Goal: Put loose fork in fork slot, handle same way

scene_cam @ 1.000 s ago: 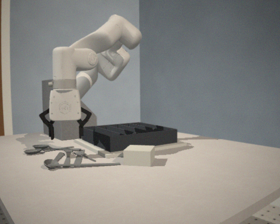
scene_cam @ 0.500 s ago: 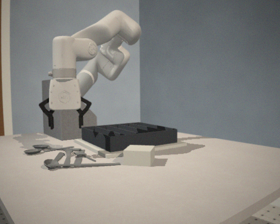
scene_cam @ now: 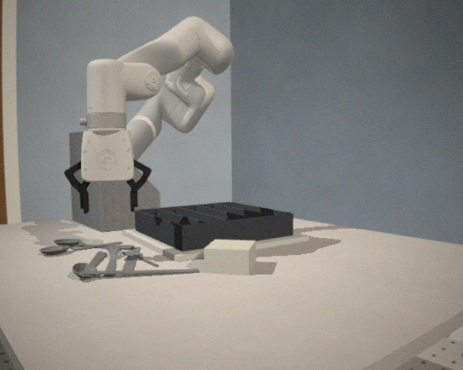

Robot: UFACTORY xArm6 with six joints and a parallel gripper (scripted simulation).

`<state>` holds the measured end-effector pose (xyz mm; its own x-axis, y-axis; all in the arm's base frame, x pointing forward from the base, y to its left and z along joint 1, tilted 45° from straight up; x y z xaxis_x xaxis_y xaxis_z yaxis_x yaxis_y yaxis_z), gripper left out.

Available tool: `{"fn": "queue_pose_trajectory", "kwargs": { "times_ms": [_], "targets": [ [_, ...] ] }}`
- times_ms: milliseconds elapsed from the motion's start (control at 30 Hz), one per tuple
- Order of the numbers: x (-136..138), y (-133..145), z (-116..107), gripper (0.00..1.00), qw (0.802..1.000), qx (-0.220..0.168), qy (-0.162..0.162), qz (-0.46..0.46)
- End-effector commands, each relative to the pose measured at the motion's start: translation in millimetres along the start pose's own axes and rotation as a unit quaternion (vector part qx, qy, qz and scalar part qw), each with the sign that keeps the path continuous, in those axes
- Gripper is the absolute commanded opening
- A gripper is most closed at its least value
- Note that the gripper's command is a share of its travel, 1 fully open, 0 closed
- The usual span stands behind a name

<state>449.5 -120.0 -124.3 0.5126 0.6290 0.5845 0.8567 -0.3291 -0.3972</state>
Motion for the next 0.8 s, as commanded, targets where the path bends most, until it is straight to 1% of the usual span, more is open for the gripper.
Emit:
{"fn": "queue_pose_trajectory", "kwargs": {
  "times_ms": [0, 233, 267, 767],
  "targets": [
    [0.3, 0.3, -1.0, 1.00, 1.000, -0.002, 0.000, -0.001],
    [-0.6, -9.2, 9.1, 1.00, 1.000, -0.002, 0.000, -0.001],
    [-0.6, -9.2, 9.1, 0.30, 1.000, -0.002, 0.000, -0.001],
    [-0.6, -9.2, 9.1, 0.30, 1.000, -0.002, 0.000, -0.001]
  ]
}}
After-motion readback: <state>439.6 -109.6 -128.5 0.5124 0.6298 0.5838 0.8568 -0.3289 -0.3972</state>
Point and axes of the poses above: the point where the finger pads meet when closed, its own z axis out along the fingers, its own x axis across the jaws, y = z × x, the point moved 9 cm from there along -z, back along the fingers, and after that the axes turned 8 degrees about z, right-handed, at the moved point
